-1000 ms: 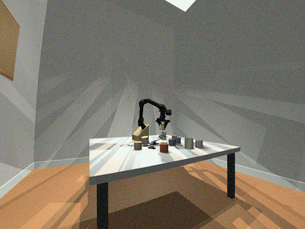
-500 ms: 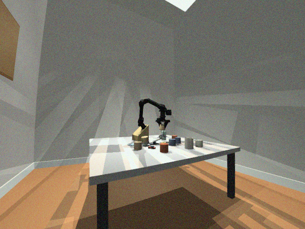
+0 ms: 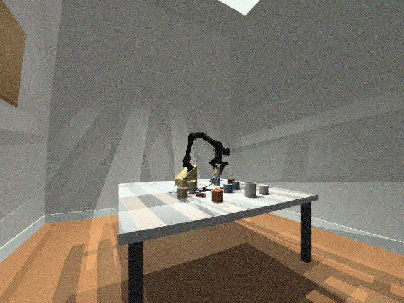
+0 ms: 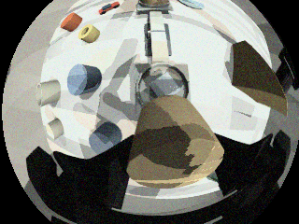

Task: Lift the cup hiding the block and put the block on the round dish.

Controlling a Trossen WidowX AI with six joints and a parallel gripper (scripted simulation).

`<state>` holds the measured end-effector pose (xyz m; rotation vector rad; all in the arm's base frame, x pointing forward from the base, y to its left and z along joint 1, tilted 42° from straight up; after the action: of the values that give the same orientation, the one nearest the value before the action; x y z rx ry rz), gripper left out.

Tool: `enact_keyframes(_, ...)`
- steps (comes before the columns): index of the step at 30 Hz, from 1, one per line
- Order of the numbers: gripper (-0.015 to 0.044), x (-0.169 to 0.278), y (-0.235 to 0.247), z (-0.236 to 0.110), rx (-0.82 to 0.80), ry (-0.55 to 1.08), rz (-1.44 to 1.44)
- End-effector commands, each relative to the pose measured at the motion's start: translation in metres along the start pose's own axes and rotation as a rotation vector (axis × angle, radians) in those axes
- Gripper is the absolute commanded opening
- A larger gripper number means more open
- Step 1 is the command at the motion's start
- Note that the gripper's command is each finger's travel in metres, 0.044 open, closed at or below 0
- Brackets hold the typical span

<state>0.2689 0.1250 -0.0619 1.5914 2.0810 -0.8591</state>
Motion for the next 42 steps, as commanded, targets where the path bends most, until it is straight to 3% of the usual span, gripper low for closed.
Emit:
enact_keyframes(1,0.0,0.016,0.004,0.006,-0.013,0.008,0.006)
enact_keyframes(20,0.0,0.084,0.006,0.06,-0.024,0.015,0.013)
enact_keyframes(26,0.0,0.086,0.007,0.068,-0.024,0.015,0.014)
enact_keyframes(33,0.0,0.086,0.007,0.101,-0.024,0.014,0.014)
enact_keyframes(42,0.0,0.086,0.007,0.109,-0.024,0.013,0.014)
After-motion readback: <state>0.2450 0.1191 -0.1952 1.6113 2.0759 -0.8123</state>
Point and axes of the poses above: the point midway between the two fingers, 35 mm back from their tips, its own z axis out along the fingers, its own y axis across the jaws, x = y × z, the point moved 4 cm from there along -z, back along the fingers, and after that the axes turned 7 degrees about -z, right-handed, at the moved point
